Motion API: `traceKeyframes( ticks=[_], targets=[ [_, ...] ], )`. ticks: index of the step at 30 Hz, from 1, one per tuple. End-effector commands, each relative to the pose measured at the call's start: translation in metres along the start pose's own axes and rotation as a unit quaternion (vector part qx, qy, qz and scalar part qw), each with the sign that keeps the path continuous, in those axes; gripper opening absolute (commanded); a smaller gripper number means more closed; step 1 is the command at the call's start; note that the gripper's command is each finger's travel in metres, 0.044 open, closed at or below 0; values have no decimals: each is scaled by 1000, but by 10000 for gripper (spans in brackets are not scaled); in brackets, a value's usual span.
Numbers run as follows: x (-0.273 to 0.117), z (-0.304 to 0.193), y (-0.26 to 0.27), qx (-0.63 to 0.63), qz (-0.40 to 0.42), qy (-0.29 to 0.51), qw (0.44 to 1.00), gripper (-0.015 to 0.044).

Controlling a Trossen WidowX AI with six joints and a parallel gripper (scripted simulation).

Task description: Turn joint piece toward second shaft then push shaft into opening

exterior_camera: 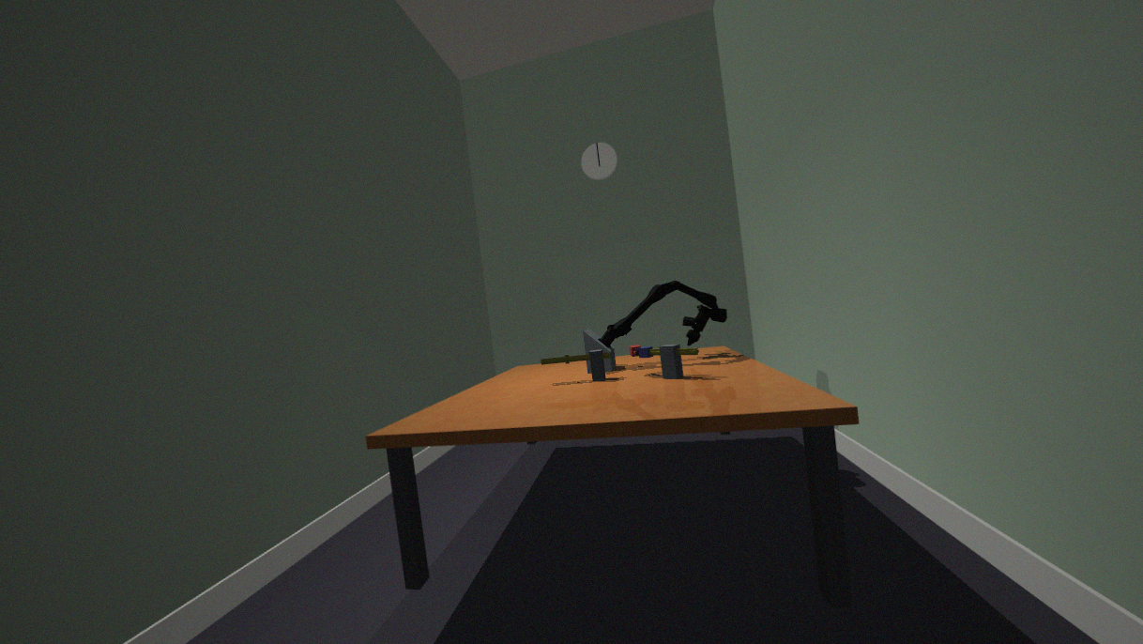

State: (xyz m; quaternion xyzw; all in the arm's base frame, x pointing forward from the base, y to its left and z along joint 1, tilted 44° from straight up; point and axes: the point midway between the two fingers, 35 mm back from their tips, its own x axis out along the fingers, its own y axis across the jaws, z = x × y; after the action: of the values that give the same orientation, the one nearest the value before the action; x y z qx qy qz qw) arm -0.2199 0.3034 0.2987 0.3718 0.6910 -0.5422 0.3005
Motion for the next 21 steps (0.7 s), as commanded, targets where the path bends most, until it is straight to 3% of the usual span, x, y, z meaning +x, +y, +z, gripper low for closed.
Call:
traceKeyframes(
  ticks=[1,21],
  targets=[
    [-6,-3,15,44,4,4,999,440],
    [-37,-14,112,306,38,43,950,440]
  ],
)
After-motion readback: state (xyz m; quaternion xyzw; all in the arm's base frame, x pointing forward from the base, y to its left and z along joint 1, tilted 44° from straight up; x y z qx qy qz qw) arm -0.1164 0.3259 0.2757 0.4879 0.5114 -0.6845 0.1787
